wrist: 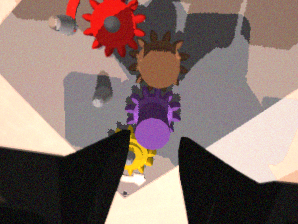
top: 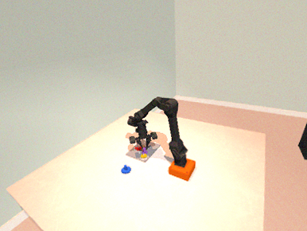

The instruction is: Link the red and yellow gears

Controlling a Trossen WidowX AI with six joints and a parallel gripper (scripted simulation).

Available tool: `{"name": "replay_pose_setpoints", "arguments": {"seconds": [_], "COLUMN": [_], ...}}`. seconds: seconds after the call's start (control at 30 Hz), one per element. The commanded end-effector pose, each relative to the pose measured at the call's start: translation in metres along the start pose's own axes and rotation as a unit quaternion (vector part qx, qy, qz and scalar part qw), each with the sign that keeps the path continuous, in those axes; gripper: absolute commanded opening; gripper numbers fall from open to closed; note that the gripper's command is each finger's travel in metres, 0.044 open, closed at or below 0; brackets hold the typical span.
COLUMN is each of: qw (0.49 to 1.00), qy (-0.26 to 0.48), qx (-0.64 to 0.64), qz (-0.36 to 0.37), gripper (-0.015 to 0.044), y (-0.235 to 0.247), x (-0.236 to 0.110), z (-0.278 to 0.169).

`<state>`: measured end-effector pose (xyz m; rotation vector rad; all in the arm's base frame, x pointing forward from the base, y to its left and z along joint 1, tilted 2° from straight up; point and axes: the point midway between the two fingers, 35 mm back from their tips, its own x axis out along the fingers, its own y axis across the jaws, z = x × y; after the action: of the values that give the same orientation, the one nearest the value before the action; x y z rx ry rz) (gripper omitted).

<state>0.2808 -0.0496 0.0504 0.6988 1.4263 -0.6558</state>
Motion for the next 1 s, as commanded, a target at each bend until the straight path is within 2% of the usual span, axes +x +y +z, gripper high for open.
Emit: {"name": "replay_pose_setpoints", "arguments": {"seconds": [0.0, 0.13, 0.2, 0.3, 0.5, 0.53, 0.97], "qw": [1.000, 1.000, 1.000, 1.000, 1.000, 1.000, 1.000], "qy": [-0.005, -0.005, -0.008, -0.007, -0.007, -0.007, -0.007], "qx": [-0.009, -0.013, -0.009, -0.009, -0.009, -0.009, -0.009], "qz": [0.005, 0.005, 0.006, 0.006, 0.006, 0.006, 0.006], "gripper": [0.0140, 0.0140, 0.0193, 0.0271, 0.0429, 0.0440, 0.0440], "y": [0.001, 0.001, 0.002, -0.001, -0.002, -0.002, -0.002], "x": [-0.021, -0.034, -0.039, -0.076, -0.078, -0.078, -0.078], "z": [0.002, 0.001, 0.002, -0.002, -0.002, -0.002, -0.002]}}
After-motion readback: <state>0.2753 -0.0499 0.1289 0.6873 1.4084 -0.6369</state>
